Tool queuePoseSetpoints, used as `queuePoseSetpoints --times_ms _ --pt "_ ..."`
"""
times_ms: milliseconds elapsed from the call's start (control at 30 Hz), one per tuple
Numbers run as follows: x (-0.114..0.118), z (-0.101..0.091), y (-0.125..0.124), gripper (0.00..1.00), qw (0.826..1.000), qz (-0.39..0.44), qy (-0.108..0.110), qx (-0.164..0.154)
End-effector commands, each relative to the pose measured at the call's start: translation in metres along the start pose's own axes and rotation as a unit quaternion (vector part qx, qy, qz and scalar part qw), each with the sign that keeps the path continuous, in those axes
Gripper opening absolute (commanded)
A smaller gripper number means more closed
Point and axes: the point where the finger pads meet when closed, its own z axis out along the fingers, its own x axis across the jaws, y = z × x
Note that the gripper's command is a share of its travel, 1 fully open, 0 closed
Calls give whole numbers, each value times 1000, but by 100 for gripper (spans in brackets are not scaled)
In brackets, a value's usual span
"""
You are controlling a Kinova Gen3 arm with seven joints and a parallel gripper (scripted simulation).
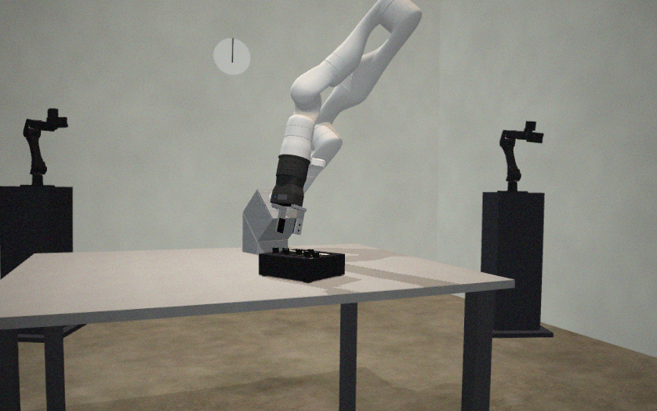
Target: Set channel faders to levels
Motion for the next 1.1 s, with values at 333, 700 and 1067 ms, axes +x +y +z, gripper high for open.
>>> queuePoseSetpoints --times_ms 333,700,1067 --pt "1 -1 0 100 1000 14 1 1" --pt "5 -4 -1 100 998 66 5 5" --pt "11 -10 -2 100 990 141 8 13"
